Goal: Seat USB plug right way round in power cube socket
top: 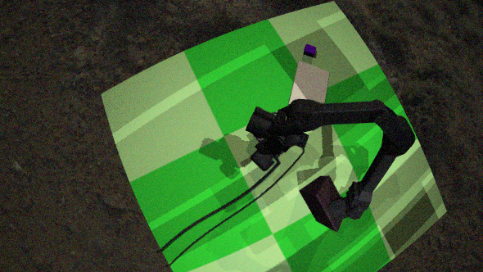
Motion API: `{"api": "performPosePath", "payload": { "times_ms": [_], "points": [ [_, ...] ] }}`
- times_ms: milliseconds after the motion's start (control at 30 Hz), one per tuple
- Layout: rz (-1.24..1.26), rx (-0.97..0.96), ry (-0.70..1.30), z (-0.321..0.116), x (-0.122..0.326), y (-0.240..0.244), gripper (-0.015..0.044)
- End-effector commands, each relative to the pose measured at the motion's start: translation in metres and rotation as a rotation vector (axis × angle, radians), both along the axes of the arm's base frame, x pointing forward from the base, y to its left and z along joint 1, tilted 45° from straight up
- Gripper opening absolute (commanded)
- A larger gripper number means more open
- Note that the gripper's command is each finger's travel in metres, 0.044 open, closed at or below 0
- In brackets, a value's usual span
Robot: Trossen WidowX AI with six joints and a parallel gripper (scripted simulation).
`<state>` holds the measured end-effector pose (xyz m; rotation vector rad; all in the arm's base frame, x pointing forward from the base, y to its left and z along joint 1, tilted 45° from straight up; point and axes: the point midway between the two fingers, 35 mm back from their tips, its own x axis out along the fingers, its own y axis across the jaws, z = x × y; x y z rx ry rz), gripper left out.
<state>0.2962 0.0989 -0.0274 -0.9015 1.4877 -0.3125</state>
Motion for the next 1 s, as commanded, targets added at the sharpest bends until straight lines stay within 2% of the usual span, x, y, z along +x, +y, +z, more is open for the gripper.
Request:
{"api": "performPosePath", "payload": {
  "times_ms": [0,967],
  "points": [
    [0.064,-0.01,0.062,-0.0002,-0.0001,0.0,0.0],
    [0.609,-0.098,0.583,-0.0002,-0.0001,-0.0001,0.0]
  ]
}}
